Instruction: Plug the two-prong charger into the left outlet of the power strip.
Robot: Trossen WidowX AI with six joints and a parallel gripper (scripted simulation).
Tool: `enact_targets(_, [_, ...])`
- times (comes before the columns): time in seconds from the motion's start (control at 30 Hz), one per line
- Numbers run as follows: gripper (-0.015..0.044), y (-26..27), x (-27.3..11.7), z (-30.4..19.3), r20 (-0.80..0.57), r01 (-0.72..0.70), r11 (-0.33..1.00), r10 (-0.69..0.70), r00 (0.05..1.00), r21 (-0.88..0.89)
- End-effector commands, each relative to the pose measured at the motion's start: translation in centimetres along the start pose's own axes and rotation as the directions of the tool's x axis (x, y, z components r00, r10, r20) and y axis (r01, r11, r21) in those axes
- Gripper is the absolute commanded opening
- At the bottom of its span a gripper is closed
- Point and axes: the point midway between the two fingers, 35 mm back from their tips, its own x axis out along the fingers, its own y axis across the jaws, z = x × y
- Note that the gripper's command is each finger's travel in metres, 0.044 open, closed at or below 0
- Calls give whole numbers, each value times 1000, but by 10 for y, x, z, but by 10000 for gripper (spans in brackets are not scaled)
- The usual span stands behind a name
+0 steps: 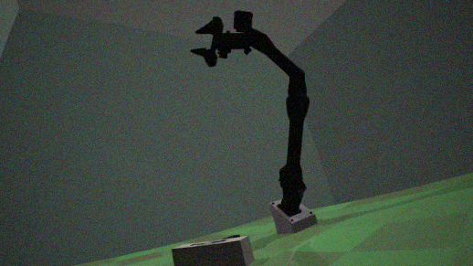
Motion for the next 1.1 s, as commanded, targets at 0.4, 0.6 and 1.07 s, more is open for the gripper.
enact_targets(0.4, [440, -66, 33, 8, 0, 186, 955, -191, 982, -233])
enact_targets(0.6, [440, -101, 46, 11, 1, 267, 897, -285, 958, -353])
enact_targets(1.07, [440, -185, 63, 14, 0, 389, 686, -493, 870, -615])
